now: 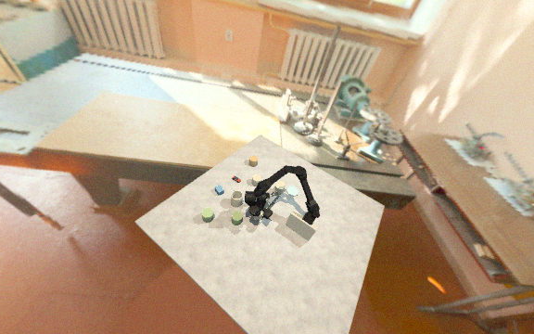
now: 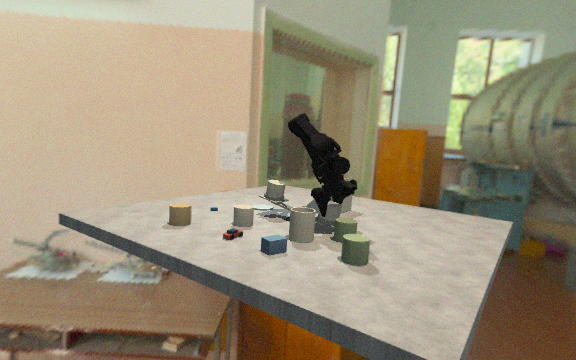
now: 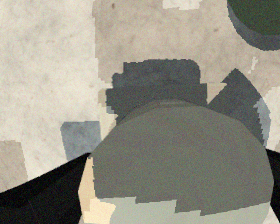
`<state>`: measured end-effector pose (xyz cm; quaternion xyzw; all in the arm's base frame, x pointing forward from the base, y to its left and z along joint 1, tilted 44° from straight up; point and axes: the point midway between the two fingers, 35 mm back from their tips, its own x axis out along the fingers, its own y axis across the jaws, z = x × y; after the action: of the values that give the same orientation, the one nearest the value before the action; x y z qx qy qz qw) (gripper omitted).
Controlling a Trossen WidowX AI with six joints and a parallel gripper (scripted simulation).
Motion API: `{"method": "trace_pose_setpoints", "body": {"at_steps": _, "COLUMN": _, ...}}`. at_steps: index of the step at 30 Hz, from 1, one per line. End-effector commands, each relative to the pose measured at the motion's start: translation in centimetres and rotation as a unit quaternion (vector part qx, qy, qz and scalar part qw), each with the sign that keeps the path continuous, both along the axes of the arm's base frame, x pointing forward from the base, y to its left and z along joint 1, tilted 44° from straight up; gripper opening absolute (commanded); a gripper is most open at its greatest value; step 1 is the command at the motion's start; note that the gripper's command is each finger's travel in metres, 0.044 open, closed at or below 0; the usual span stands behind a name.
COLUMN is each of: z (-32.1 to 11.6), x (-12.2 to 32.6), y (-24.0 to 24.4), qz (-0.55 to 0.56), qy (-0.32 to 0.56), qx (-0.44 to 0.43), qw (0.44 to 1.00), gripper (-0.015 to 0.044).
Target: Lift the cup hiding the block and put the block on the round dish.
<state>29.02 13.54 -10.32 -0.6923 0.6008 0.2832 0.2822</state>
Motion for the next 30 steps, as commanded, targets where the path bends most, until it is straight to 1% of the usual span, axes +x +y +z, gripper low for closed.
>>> {"method": "trace_pose_setpoints", "body": {"at_steps": 1, "z": -0.2, "x": -0.2, "y": -0.6, "qz": 0.002, "qy": 0.004, "qx": -0.006, "qw": 1.0, "gripper": 0.0387}}
{"method": "trace_pose_setpoints", "body": {"at_steps": 13, "z": -0.2, "x": -0.2, "y": -0.6, "qz": 0.002, "qy": 0.004, "qx": -0.006, "qw": 1.0, "gripper": 0.0308}}
{"method": "trace_pose_setpoints", "body": {"at_steps": 24, "z": 0.3, "x": -0.1, "y": 0.2, "qz": 0.002, "qy": 0.004, "qx": -0.005, "qw": 1.0, "gripper": 0.0019}}
{"method": "trace_pose_setpoints", "body": {"at_steps": 25, "z": 0.4, "x": -0.1, "y": 0.3, "qz": 0.002, "qy": 0.004, "qx": -0.005, "qw": 1.0, "gripper": 0.0}}
{"method": "trace_pose_setpoints", "body": {"at_steps": 30, "z": 0.8, "x": -0.1, "y": 0.7, "qz": 0.002, "qy": 0.004, "qx": -0.005, "qw": 1.0, "gripper": 0.0}}
